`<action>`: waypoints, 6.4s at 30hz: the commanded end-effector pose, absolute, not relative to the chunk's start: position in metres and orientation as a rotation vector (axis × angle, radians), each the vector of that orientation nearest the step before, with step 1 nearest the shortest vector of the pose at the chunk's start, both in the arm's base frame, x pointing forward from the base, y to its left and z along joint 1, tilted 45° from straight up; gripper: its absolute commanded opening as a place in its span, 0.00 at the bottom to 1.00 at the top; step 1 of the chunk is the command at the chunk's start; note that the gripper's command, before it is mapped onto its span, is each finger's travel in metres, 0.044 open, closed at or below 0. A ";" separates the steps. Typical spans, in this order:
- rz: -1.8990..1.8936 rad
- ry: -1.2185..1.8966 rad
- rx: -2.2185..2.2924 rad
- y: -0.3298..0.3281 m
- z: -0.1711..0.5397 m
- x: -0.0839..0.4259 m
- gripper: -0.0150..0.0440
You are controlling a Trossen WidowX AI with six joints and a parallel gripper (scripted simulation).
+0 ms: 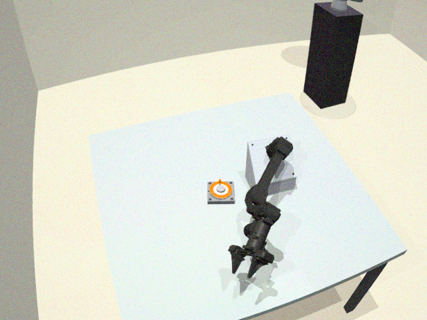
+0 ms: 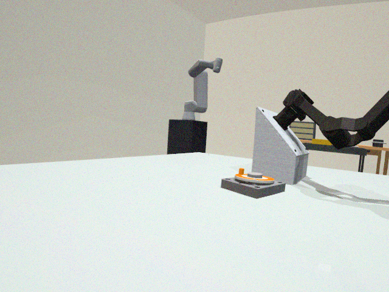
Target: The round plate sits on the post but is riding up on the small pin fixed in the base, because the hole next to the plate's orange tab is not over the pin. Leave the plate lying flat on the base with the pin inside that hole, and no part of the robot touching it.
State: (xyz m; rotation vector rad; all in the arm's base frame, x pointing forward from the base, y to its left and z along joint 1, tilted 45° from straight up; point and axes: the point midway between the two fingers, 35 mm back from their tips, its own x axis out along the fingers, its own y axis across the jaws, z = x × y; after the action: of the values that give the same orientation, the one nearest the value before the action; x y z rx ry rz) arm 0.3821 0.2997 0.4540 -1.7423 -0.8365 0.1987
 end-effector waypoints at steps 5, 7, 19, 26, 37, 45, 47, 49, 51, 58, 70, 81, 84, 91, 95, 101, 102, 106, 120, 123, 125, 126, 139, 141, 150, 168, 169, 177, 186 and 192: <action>0.028 -0.921 -1.616 0.286 0.515 0.327 0.71; -0.012 -0.955 -1.599 0.283 0.528 0.313 0.62; -0.390 -1.160 -1.291 0.202 0.634 0.181 0.25; -0.585 -1.219 -1.099 0.133 0.670 0.109 0.25; -0.868 -1.154 -0.697 -0.029 0.678 0.026 0.25; -0.985 -0.983 -0.402 -0.154 0.640 0.014 0.25; -0.998 -0.928 -0.331 -0.184 0.625 0.018 0.25; -0.997 -0.899 -0.290 -0.199 0.616 0.022 0.25; -0.976 -0.873 -0.238 -0.216 0.605 0.032 0.25; -0.963 -0.622 -0.023 -0.298 0.530 0.078 0.25; -0.798 -0.100 0.258 -0.356 0.359 0.189 0.25; -0.520 0.332 0.429 -0.318 0.207 0.277 0.25; -0.401 0.483 0.470 -0.288 0.156 0.298 0.25; -0.133 0.780 0.539 -0.209 0.064 0.318 0.25; 0.036 0.948 0.575 -0.155 0.019 0.314 0.25; 0.309 1.201 0.630 -0.069 -0.035 0.284 0.25; 0.358 1.244 0.640 -0.055 -0.042 0.276 0.25; 0.487 1.360 0.669 -0.016 -0.056 0.249 0.25; 0.512 1.383 0.675 0.003 -0.068 0.242 0.25; 0.512 1.383 0.675 0.013 -0.077 0.244 0.25; 0.513 1.383 0.676 0.019 -0.084 0.245 0.25; 0.514 1.383 0.676 0.022 -0.087 0.245 0.25; 0.515 1.383 0.677 0.024 -0.093 0.251 0.25; 0.515 1.382 0.677 0.023 -0.094 0.253 0.25; 0.515 1.382 0.677 0.020 -0.096 0.263 0.25; 0.515 1.382 0.676 0.018 -0.097 0.273 0.25; 0.515 1.381 0.676 0.018 -0.097 0.274 0.25; 0.515 1.381 0.676 0.018 -0.096 0.276 0.25; 0.515 1.381 0.676 0.018 -0.096 0.276 0.25; 0.515 1.381 0.676 0.018 -0.096 0.276 0.25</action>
State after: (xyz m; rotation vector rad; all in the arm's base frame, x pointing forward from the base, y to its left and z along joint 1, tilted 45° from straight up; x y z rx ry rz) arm 0.2688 0.0186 -0.0974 0.6824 1.4003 0.5098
